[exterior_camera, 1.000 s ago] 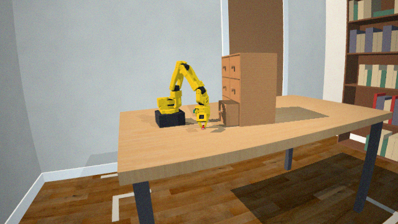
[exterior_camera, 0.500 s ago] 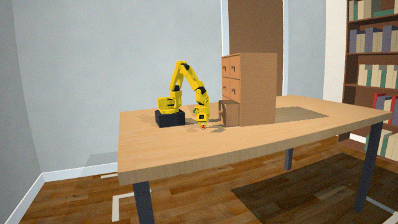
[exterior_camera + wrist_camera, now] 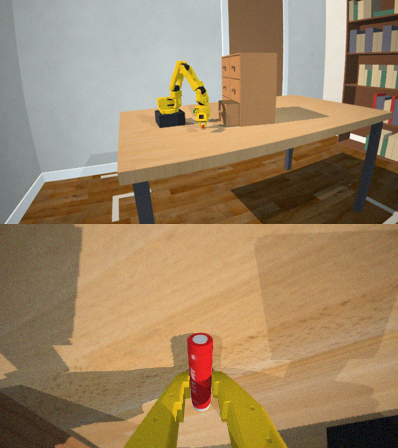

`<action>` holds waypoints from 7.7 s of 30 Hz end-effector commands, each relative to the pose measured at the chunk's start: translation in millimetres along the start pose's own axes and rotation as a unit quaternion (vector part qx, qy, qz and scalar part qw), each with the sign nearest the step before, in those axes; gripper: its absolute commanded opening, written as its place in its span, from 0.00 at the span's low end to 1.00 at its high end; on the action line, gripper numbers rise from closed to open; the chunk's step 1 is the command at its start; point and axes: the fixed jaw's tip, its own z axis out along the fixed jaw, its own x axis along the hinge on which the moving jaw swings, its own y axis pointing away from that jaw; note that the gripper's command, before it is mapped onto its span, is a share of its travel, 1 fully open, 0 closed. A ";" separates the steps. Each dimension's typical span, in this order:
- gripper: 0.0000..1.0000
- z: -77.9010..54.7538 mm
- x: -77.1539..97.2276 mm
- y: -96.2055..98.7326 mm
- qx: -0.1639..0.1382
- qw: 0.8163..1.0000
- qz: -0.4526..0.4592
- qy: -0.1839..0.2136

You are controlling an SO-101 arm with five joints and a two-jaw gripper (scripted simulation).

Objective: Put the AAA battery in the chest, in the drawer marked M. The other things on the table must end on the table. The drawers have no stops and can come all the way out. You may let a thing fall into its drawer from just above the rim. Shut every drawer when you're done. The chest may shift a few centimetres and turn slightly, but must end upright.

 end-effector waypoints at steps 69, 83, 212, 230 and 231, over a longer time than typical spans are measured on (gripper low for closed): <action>0.00 -53.3 11.9 -1.1 -0.002 0.910 -0.415 -0.002; 0.00 -53.2 15.6 -2.9 -0.002 0.836 -0.549 -0.003; 0.00 -52.9 24.3 -9.1 0.003 -0.456 -0.890 -0.002; 0.00 -52.8 25.2 -7.6 0.003 -0.552 -0.834 -0.002; 0.00 -52.8 25.2 -7.6 0.003 -0.552 -0.834 -0.002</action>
